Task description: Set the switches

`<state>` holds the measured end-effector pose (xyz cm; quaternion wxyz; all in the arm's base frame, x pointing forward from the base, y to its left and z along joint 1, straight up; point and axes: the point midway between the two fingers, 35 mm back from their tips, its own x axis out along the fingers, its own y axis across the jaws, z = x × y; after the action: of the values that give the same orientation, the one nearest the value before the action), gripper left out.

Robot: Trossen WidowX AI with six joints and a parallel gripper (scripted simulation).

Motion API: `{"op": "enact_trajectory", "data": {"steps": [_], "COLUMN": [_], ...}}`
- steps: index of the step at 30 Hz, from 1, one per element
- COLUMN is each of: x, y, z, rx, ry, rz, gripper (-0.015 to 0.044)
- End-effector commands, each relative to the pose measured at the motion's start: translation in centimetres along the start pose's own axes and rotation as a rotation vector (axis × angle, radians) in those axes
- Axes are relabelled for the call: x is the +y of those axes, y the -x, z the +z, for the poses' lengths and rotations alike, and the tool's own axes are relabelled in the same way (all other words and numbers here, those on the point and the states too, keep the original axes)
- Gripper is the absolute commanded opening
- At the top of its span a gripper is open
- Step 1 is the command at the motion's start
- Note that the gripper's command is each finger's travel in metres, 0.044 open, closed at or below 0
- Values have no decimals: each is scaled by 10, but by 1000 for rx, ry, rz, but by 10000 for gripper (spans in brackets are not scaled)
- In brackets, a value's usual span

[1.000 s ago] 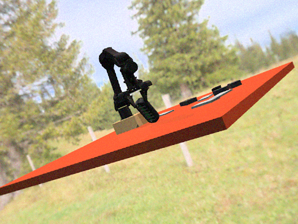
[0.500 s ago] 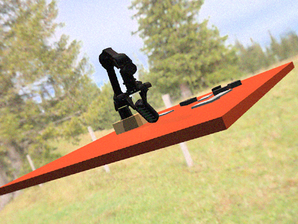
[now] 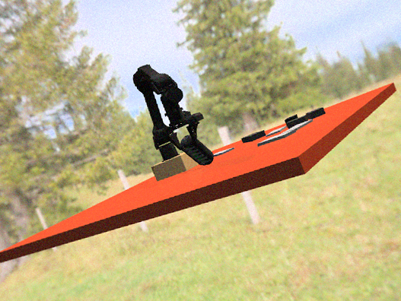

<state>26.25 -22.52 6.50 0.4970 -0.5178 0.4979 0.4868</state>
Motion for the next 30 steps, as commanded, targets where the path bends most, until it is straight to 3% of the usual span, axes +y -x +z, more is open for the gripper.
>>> {"op": "enact_trajectory", "data": {"steps": [1,30], "x": [0,0], "y": [-6,-23], "z": [0,-15], "rx": [-13,-11], "ry": [8,8], "rz": [9,9], "gripper": [338,338]}}
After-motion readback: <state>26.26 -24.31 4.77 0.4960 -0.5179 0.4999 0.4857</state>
